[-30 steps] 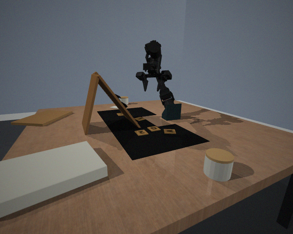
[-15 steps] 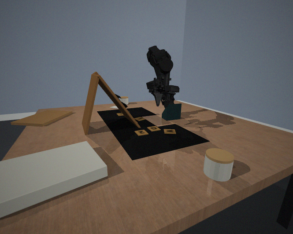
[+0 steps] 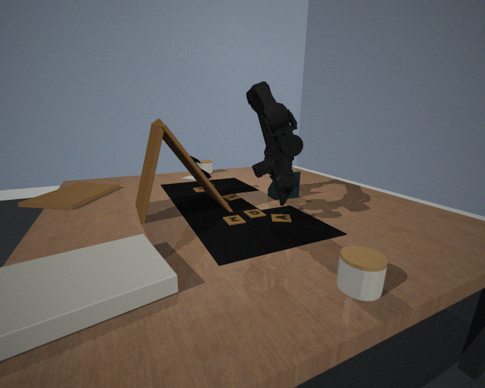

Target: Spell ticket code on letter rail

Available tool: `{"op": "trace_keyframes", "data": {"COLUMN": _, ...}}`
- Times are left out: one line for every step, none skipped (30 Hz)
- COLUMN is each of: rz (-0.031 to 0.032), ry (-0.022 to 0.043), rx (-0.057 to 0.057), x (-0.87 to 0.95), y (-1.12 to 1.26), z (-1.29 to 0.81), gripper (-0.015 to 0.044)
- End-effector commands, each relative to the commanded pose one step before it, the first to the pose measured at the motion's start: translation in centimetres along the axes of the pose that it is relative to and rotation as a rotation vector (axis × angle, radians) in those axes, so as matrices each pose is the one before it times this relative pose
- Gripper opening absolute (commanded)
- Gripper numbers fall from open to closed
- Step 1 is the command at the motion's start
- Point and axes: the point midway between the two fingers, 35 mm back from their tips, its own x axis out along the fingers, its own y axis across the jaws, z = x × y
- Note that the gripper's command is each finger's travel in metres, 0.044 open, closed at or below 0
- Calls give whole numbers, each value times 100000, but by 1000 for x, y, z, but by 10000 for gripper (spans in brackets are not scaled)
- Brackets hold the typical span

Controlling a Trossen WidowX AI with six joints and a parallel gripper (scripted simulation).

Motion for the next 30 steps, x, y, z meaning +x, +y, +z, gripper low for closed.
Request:
{"op": "trace_keyframes", "data": {"rz": -806, "ry": 844, "rx": 4996, "x": 492, "y": 183, "z": -289, "gripper": 340}}
{"op": "trace_keyframes", "data": {"rz": 3, "ry": 8, "rx": -8, "x": -2, "y": -64, "z": -80, "gripper": 340}}
{"op": "trace_keyframes", "data": {"rz": 2, "ry": 8, "rx": -8, "x": -2, "y": -64, "z": -80, "gripper": 340}}
{"op": "trace_keyframes", "data": {"rz": 0, "ry": 0, "rx": 0, "x": 0, "y": 0, "z": 0, "gripper": 340}}
{"op": "trace_keyframes", "data": {"rz": 0, "ry": 0, "rx": 0, "x": 0, "y": 0, "z": 0, "gripper": 340}}
{"op": "trace_keyframes", "data": {"rz": 0, "ry": 0, "rx": 0, "x": 0, "y": 0, "z": 0, "gripper": 340}}
{"op": "trace_keyframes", "data": {"rz": -1, "ry": -3, "rx": 2, "x": 139, "y": -2, "z": 1, "gripper": 340}}
{"op": "trace_keyframes", "data": {"rz": -2, "ry": -7, "rx": 5, "x": 294, "y": -7, "z": 1, "gripper": 340}}
{"op": "trace_keyframes", "data": {"rz": -4, "ry": -9, "rx": 6, "x": 378, "y": -14, "z": 0, "gripper": 340}}
{"op": "trace_keyframes", "data": {"rz": -8, "ry": -13, "rx": 8, "x": 492, "y": -26, "z": -2, "gripper": 340}}
{"op": "trace_keyframes", "data": {"rz": -14, "ry": -18, "rx": 11, "x": 638, "y": -47, "z": -5, "gripper": 340}}
{"op": "trace_keyframes", "data": {"rz": -16, "ry": -17, "rx": 10, "x": 559, "y": -54, "z": -7, "gripper": 340}}
{"op": "trace_keyframes", "data": {"rz": -16, "ry": -14, "rx": 8, "x": 446, "y": -52, "z": -8, "gripper": 340}}
{"op": "trace_keyframes", "data": {"rz": -9, "ry": -8, "rx": 5, "x": 290, "y": -21, "z": -18, "gripper": 340}}
{"op": "trace_keyframes", "data": {"rz": -2, "ry": -2, "rx": 2, "x": 102, "y": 9, "z": -19, "gripper": 340}}
{"op": "trace_keyframes", "data": {"rz": 2, "ry": 1, "rx": 0, "x": 0, "y": 18, "z": -13, "gripper": 340}}
{"op": "trace_keyframes", "data": {"rz": 2, "ry": 1, "rx": 0, "x": 0, "y": 16, "z": -12, "gripper": 340}}
{"op": "trace_keyframes", "data": {"rz": 2, "ry": 1, "rx": 0, "x": 0, "y": 14, "z": -10, "gripper": 340}}
{"op": "trace_keyframes", "data": {"rz": 1, "ry": 1, "rx": 0, "x": 0, "y": 10, "z": -7, "gripper": 340}}
{"op": "trace_keyframes", "data": {"rz": 0, "ry": 0, "rx": 0, "x": 0, "y": 0, "z": 0, "gripper": 340}}
{"op": "trace_keyframes", "data": {"rz": 1, "ry": 1, "rx": 0, "x": 0, "y": 9, "z": -6, "gripper": 340}}
{"op": "trace_keyframes", "data": {"rz": 0, "ry": 0, "rx": 0, "x": 0, "y": 0, "z": 0, "gripper": 340}}
{"op": "trace_keyframes", "data": {"rz": 0, "ry": 0, "rx": 0, "x": 0, "y": 0, "z": 0, "gripper": 340}}
{"op": "trace_keyframes", "data": {"rz": 0, "ry": 0, "rx": 0, "x": 0, "y": 0, "z": 0, "gripper": 340}}
{"op": "trace_keyframes", "data": {"rz": 0, "ry": 0, "rx": 0, "x": 0, "y": 0, "z": 0, "gripper": 340}}
{"op": "trace_keyframes", "data": {"rz": 0, "ry": 0, "rx": 0, "x": 0, "y": 0, "z": 0, "gripper": 340}}
{"op": "trace_keyframes", "data": {"rz": 0, "ry": 0, "rx": 0, "x": 0, "y": 0, "z": 0, "gripper": 340}}
{"op": "trace_keyframes", "data": {"rz": 0, "ry": 0, "rx": 0, "x": 0, "y": 0, "z": 0, "gripper": 340}}
{"op": "trace_keyframes", "data": {"rz": 0, "ry": -1, "rx": 1, "x": 27, "y": 1, "z": 1, "gripper": 340}}
{"op": "trace_keyframes", "data": {"rz": -1, "ry": -1, "rx": 1, "x": 50, "y": 1, "z": 1, "gripper": 340}}
